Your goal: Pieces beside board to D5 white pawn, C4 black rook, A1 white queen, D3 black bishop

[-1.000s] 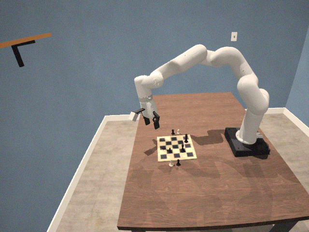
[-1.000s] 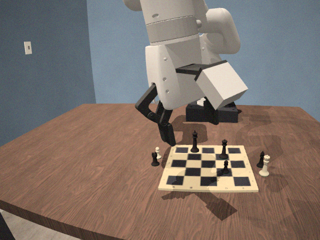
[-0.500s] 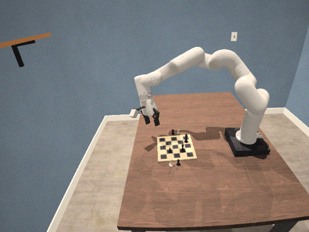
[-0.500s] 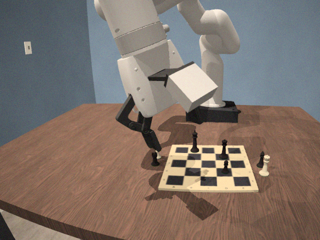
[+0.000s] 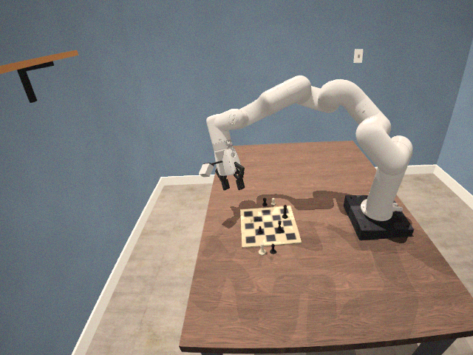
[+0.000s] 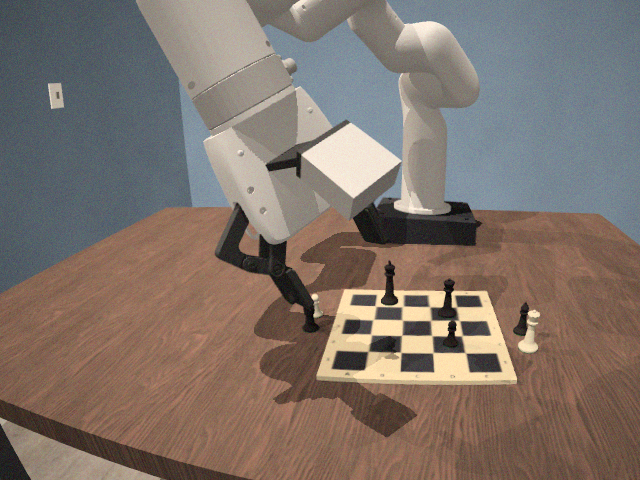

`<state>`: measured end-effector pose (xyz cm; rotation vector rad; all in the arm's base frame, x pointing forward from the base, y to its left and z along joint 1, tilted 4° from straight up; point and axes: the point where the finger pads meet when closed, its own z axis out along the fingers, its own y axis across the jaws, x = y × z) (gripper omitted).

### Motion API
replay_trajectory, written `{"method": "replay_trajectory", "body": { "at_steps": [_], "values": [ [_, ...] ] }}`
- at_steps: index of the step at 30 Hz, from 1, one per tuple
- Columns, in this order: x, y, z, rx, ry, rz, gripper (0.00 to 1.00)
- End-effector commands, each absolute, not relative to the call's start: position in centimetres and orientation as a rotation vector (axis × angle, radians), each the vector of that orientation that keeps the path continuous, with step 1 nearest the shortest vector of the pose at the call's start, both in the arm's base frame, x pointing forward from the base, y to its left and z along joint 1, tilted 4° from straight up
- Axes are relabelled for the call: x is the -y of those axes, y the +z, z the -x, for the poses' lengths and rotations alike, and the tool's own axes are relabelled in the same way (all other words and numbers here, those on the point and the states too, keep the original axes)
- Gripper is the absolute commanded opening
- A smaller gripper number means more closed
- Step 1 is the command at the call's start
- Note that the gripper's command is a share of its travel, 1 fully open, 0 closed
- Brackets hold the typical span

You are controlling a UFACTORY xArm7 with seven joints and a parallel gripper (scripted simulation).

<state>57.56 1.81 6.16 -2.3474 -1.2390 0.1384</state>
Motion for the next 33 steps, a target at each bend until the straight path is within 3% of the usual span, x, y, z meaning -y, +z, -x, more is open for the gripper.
{"method": "replay_trajectory", "body": {
  "at_steps": [1,33],
  "values": [
    [-0.9,6.1,-57.8,1.241,0.135,2.298,1.00],
    [4.8,4.7,-57.1,1.225,-0.068,1.997,1.00]
  ]
}}
